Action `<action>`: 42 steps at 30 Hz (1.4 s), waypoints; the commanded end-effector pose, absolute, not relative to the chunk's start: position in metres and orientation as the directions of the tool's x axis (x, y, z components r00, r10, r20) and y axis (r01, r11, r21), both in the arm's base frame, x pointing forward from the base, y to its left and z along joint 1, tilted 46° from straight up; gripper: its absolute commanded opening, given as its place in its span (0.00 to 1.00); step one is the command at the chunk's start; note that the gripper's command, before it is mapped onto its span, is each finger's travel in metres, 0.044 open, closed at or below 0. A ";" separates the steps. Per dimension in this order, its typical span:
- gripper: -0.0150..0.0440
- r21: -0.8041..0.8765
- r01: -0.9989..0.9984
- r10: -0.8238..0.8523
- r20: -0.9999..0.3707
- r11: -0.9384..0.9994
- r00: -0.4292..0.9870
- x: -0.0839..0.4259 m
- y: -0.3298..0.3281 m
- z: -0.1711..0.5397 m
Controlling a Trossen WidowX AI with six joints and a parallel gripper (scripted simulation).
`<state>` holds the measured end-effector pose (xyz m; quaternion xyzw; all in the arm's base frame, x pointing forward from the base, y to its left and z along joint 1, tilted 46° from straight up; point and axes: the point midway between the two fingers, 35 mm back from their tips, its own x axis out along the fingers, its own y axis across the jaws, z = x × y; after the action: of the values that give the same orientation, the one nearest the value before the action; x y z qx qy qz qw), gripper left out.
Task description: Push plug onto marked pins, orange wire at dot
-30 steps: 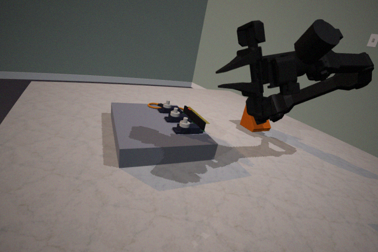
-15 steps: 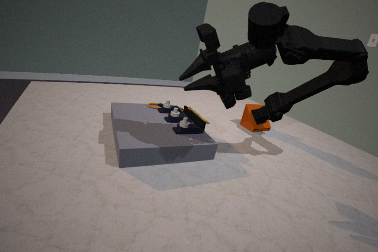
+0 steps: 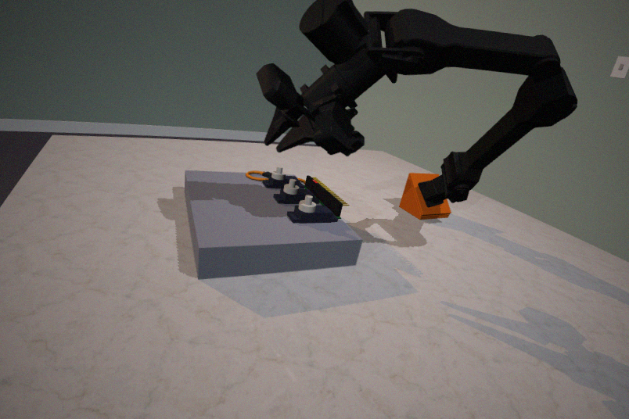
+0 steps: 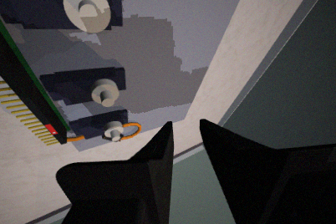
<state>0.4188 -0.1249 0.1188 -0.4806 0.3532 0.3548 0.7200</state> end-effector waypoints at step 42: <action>0.45 -0.410 -0.874 0.697 -0.707 -0.261 0.124 0.367 -0.177 -0.047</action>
<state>0.3660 -0.1789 -0.0448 -0.4503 0.0985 0.6573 0.5962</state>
